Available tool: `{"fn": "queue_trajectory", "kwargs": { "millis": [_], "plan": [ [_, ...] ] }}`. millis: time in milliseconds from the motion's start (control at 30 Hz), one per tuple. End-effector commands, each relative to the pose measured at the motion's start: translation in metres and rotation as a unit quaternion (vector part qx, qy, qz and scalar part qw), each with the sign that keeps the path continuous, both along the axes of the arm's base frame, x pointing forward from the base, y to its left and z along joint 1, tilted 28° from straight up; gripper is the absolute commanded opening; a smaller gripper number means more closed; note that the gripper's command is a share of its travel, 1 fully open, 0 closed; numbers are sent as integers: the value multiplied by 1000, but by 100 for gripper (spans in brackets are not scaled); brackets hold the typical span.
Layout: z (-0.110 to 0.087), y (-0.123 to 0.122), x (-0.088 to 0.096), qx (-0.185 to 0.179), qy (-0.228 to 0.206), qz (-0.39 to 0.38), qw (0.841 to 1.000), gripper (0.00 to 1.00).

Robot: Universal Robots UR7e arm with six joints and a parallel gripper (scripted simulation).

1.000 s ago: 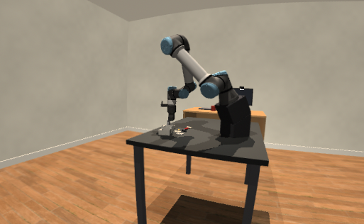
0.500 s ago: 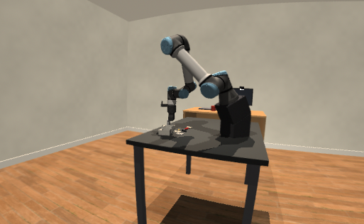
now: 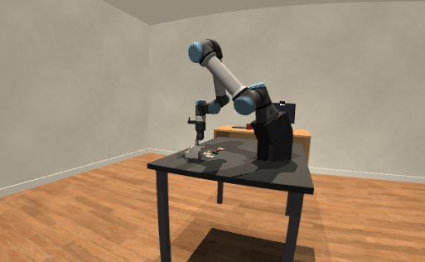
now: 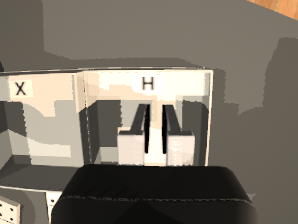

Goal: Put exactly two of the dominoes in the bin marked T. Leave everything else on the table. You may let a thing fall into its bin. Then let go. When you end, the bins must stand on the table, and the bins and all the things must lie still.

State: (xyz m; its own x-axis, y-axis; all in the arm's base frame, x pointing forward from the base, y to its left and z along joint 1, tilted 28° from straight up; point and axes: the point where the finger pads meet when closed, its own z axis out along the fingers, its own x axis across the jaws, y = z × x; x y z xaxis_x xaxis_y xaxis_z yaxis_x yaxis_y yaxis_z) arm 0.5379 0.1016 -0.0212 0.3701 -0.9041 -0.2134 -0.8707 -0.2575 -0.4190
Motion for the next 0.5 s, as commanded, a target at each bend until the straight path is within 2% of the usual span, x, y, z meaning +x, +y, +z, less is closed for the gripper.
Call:
{"fn": "queue_trajectory", "kwargs": {
  "millis": [0,467],
  "plan": [
    [6,-2,-1,0,-1,0,1000,31],
    [20,-8,-7,0,-1,0,1000,31]
  ]
}}
